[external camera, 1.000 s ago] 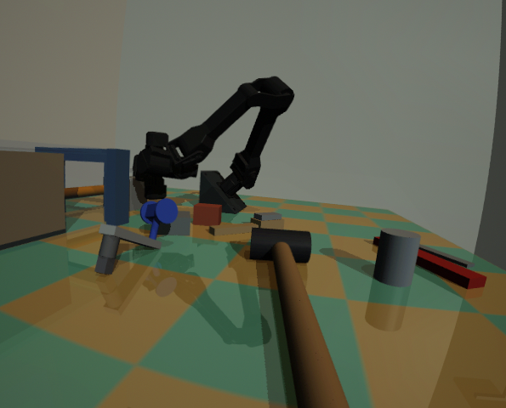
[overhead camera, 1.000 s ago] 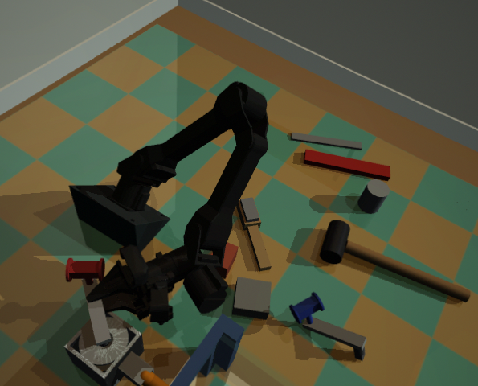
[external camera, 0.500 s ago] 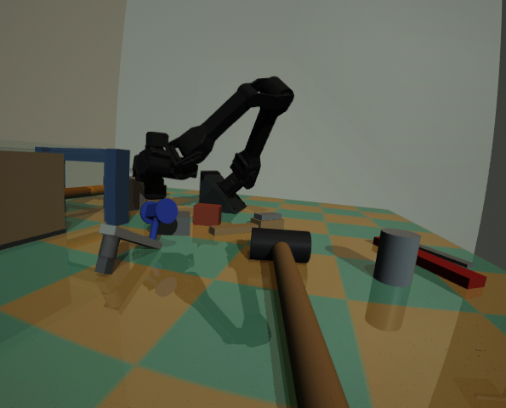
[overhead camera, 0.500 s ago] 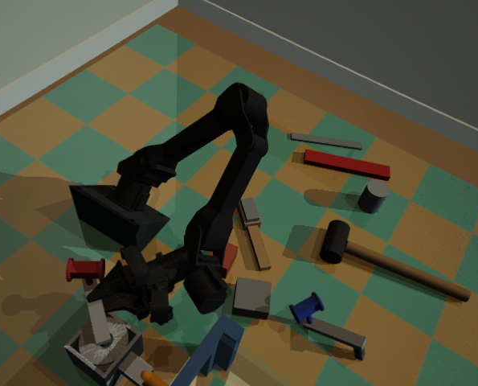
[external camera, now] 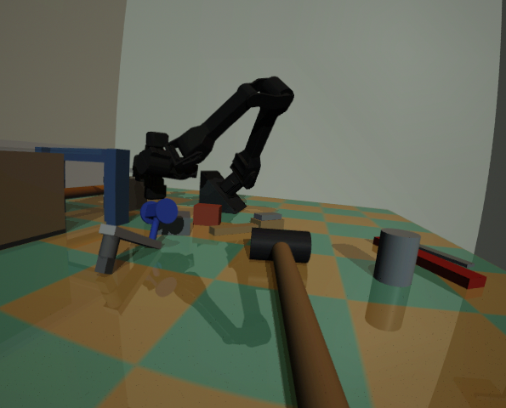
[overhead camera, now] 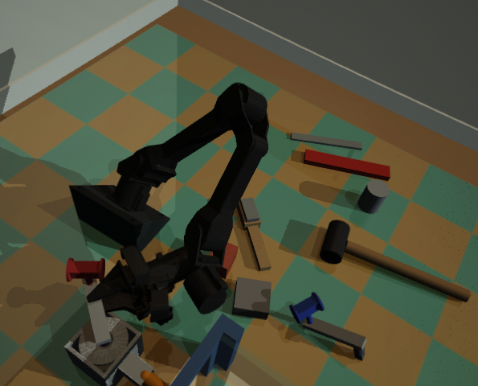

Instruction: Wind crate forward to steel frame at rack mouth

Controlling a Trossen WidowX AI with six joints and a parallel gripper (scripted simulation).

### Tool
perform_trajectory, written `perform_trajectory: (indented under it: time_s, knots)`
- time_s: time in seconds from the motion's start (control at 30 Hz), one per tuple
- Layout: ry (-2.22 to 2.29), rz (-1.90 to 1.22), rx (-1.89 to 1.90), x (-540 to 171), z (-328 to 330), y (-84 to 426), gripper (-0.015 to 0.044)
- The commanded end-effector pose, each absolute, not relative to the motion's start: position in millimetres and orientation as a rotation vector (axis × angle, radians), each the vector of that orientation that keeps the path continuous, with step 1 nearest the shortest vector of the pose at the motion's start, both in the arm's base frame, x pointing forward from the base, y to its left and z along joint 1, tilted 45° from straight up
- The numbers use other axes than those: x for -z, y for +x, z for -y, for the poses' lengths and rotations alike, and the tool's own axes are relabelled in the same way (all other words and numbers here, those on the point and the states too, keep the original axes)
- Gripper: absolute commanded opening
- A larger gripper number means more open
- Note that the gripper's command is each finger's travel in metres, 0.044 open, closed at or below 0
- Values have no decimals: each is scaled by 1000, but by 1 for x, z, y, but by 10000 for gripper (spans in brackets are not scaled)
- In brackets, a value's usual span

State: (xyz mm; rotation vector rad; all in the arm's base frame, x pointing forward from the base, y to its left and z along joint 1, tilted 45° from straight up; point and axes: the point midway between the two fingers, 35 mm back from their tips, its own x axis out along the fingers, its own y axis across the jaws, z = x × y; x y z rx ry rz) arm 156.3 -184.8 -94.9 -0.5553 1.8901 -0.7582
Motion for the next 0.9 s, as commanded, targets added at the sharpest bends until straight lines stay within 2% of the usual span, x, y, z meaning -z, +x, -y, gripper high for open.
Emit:
perform_trajectory:
  time_s: [0.0,0.87]
  knots:
    - [-541,-1886,751,98,183,157,240]
    - [-556,-1890,759,89,189,153,240]
